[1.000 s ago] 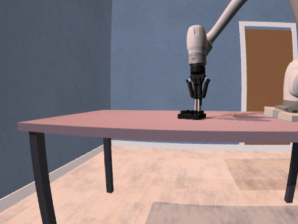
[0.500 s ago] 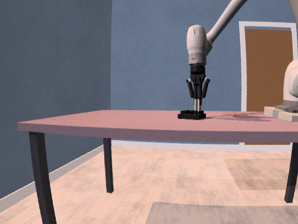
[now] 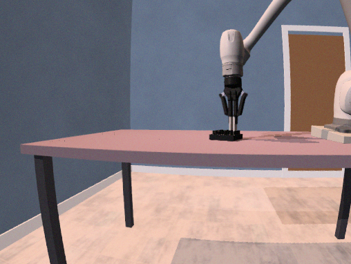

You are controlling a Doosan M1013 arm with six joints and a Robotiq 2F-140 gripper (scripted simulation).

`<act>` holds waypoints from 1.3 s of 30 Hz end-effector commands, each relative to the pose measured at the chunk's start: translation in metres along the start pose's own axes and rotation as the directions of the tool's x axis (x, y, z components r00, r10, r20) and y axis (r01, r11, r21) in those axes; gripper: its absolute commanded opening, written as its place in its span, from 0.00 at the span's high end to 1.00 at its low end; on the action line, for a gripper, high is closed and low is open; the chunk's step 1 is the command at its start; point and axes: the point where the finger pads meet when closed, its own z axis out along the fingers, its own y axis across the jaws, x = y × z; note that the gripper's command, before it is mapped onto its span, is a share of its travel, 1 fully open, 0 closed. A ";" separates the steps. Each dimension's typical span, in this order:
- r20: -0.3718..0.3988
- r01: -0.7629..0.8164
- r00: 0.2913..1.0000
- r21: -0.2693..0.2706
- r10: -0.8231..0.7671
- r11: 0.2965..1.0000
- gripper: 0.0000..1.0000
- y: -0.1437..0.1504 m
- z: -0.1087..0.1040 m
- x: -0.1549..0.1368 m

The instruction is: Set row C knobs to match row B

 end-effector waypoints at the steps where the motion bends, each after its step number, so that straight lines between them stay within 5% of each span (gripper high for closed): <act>1: 0.000 0.017 1.000 0.000 -0.017 1.000 0.95 0.000 0.000 0.000; 23: 0.000 0.251 0.968 0.000 -0.251 0.968 0.95 0.000 0.000 0.000; 39: 0.000 0.567 0.824 0.000 -0.567 0.824 0.95 0.000 0.000 0.000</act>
